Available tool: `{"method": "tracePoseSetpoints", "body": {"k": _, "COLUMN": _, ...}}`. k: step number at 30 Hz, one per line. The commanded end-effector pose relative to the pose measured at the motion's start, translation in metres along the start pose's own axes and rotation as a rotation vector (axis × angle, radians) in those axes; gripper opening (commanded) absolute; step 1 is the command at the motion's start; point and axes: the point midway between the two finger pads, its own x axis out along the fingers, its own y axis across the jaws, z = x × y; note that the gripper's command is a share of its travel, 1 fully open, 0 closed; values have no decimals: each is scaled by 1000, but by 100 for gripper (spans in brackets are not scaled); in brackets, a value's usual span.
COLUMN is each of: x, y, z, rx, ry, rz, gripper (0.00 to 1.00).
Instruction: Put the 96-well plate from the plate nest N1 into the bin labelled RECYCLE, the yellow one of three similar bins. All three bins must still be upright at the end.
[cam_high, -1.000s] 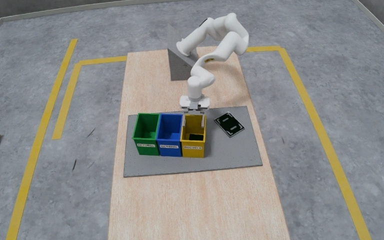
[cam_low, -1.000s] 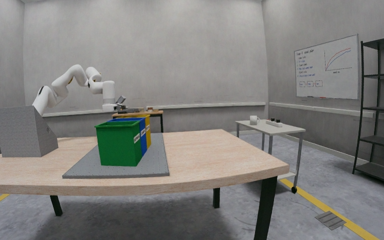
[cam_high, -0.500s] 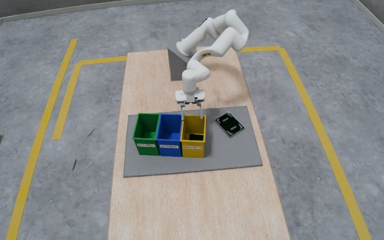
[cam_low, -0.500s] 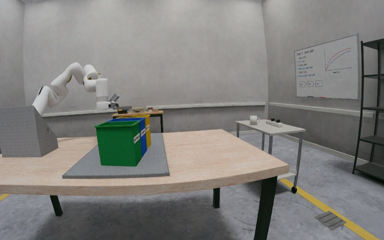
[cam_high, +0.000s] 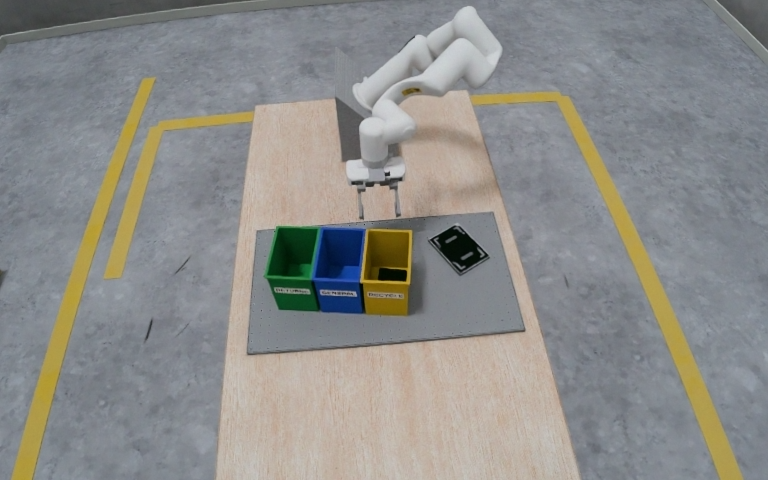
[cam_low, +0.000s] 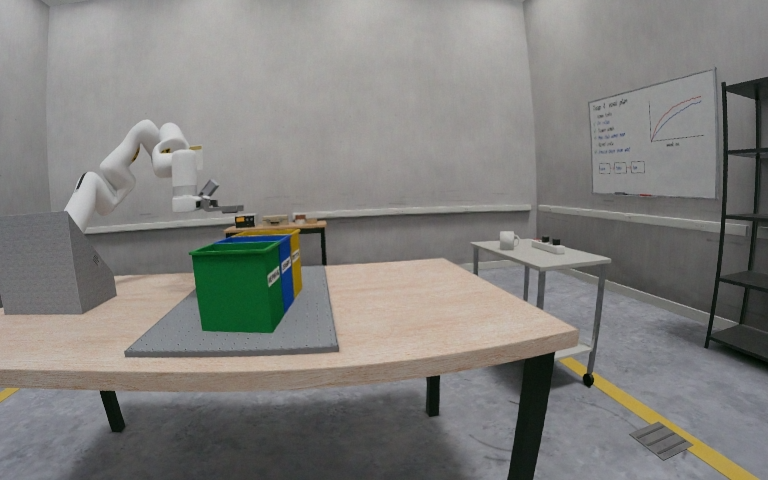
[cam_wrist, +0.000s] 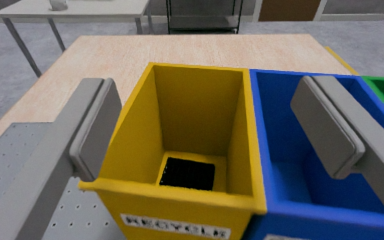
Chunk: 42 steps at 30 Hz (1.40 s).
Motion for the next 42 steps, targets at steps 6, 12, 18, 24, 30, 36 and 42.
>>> {"method": "tracePoseSetpoints", "body": {"k": 6, "x": -45, "y": -4, "z": 22, "rx": -2, "ry": -4, "rz": 1, "gripper": 18}}
{"method": "tracePoseSetpoints", "body": {"k": 12, "x": -63, "y": -6, "z": 30, "rx": -2, "ry": -4, "rz": 1, "gripper": 18}}
{"method": "tracePoseSetpoints", "body": {"k": 18, "x": -71, "y": -7, "z": 33, "rx": -2, "ry": -4, "rz": 1, "gripper": 18}}
{"method": "tracePoseSetpoints", "body": {"k": 24, "x": -71, "y": -7, "z": 33, "rx": -2, "ry": -4, "rz": 1, "gripper": 18}}
{"method": "tracePoseSetpoints", "body": {"k": 30, "x": -71, "y": -7, "z": 33, "rx": -2, "ry": -4, "rz": 1, "gripper": 18}}
{"method": "tracePoseSetpoints", "body": {"k": 36, "x": -71, "y": -7, "z": 33, "rx": -2, "ry": -4, "rz": 1, "gripper": 18}}
{"method": "tracePoseSetpoints", "body": {"k": 42, "x": -71, "y": -7, "z": 33, "rx": -2, "ry": -4, "rz": 1, "gripper": 18}}
